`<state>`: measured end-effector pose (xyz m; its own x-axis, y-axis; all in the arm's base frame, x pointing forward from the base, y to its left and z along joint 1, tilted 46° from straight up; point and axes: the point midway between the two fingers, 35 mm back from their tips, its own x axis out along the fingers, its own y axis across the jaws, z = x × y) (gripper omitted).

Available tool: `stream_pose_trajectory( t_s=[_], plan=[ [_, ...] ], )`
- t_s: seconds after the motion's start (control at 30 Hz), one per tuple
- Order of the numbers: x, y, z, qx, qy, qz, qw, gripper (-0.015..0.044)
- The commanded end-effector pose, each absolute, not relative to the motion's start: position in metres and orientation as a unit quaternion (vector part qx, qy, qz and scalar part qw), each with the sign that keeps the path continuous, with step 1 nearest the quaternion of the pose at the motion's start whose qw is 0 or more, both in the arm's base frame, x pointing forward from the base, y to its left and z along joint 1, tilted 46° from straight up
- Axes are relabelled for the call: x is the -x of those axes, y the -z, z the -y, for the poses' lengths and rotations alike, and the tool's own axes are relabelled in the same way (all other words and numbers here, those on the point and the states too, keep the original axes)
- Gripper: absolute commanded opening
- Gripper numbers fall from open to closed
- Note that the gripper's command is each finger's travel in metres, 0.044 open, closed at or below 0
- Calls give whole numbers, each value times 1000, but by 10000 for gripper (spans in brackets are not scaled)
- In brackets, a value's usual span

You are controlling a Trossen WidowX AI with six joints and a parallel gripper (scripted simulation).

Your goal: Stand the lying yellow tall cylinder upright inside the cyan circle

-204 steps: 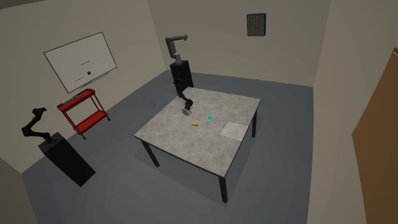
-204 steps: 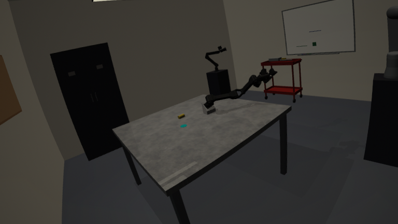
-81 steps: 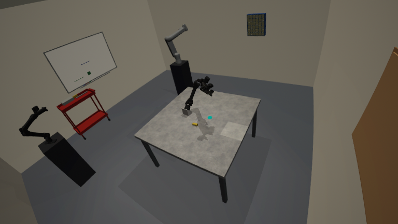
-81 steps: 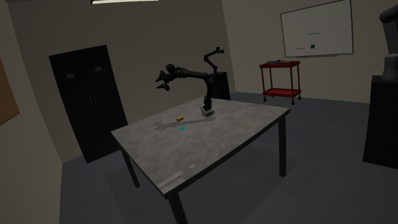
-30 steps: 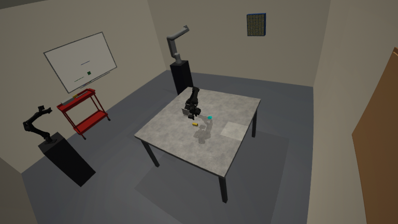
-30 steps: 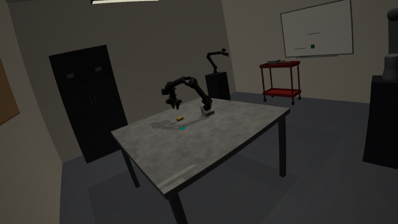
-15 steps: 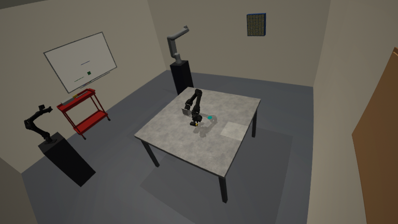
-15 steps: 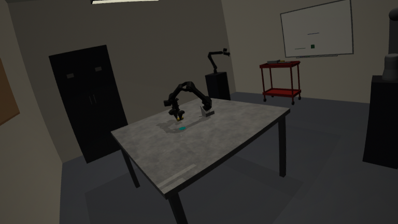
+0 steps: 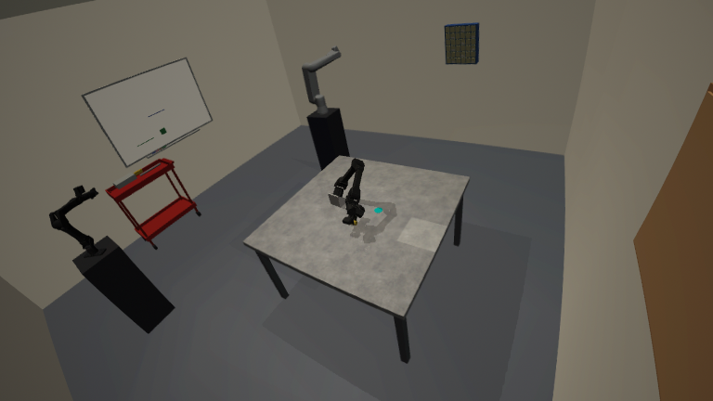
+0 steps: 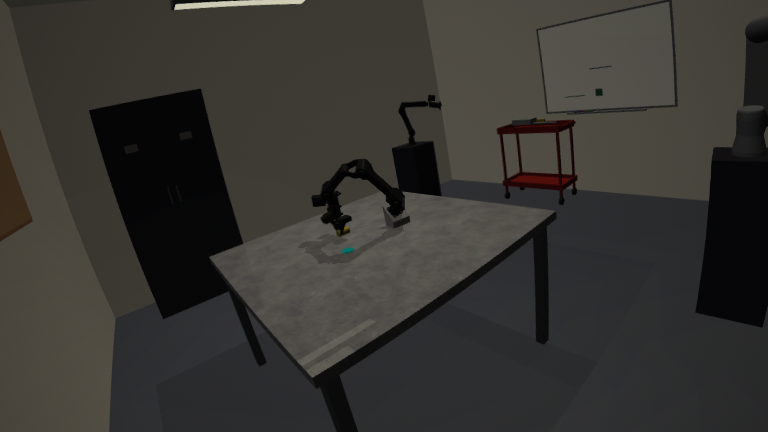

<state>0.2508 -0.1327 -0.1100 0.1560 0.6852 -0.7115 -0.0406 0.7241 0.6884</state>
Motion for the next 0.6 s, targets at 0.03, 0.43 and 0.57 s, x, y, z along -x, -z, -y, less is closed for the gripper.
stream_pose_trajectory(
  t_s=[0.03,0.43,0.57],
  plan=[
    [-253,103,144,-273,-239,-588,723,105],
    [-252,91,158,-272,-241,-591,721,105],
    [-251,87,162,-271,-242,-592,720,105]
  ],
)
